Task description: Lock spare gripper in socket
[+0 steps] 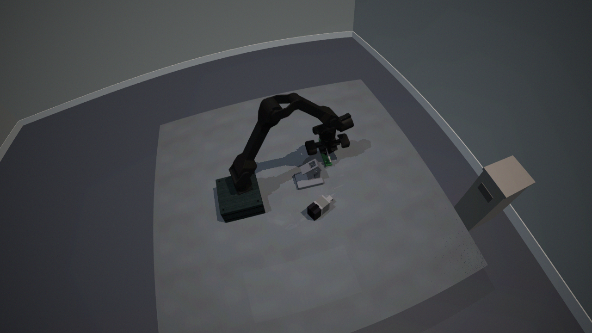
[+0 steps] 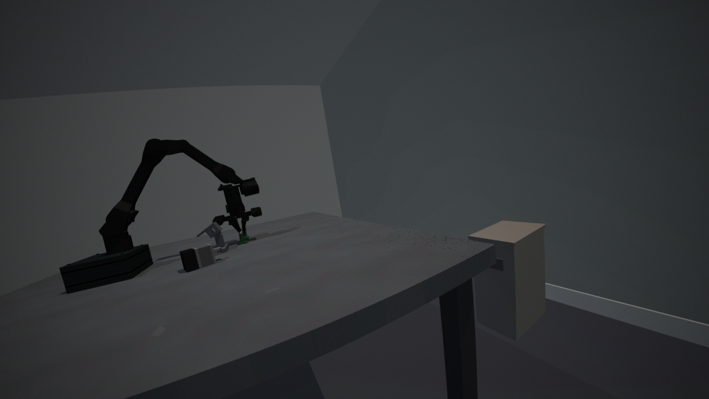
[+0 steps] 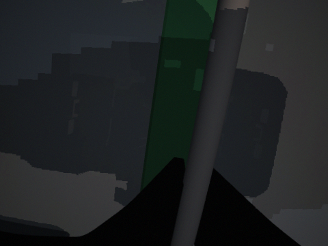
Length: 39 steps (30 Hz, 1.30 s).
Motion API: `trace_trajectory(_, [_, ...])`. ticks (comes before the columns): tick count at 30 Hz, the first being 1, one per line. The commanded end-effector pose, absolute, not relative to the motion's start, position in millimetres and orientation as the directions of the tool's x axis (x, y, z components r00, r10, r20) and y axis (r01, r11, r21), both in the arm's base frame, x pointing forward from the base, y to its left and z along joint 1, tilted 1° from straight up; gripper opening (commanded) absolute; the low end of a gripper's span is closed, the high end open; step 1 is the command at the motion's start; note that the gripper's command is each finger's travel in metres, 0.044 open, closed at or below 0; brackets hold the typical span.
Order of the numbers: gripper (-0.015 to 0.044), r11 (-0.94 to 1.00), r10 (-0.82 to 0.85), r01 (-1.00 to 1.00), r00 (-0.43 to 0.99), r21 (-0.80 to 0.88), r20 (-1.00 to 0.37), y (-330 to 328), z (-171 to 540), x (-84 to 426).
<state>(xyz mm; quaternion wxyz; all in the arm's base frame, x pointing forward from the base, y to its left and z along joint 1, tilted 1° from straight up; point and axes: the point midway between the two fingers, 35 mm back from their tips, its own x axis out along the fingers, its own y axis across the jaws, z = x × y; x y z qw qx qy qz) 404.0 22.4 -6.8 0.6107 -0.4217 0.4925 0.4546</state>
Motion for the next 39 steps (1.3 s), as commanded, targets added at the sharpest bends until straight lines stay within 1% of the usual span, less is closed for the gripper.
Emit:
trace_trajectory(1, [0.0,0.228,0.14,-0.972,0.091,-0.057,-0.986,22.1,-12.7,402.5])
trace_trajectory(21, [0.0,0.231,0.14,-0.971,0.101,-0.067,-0.985,22.4,-7.5,404.0])
trace_trajectory(33, [0.0315,0.231,0.14,-0.971,0.101,-0.067,-0.985,22.4,-7.5,404.0])
trace_trajectory(37, [0.042,0.231,0.14,-0.971,0.098,-0.064,-0.985,22.4,5.5,402.9])
trace_trajectory(38, [0.044,0.231,0.14,-0.971,0.096,-0.061,-0.985,22.4,7.7,402.3])
trace_trajectory(39, [0.044,0.231,0.14,-0.971,0.094,-0.059,-0.986,22.4,10.0,401.8])
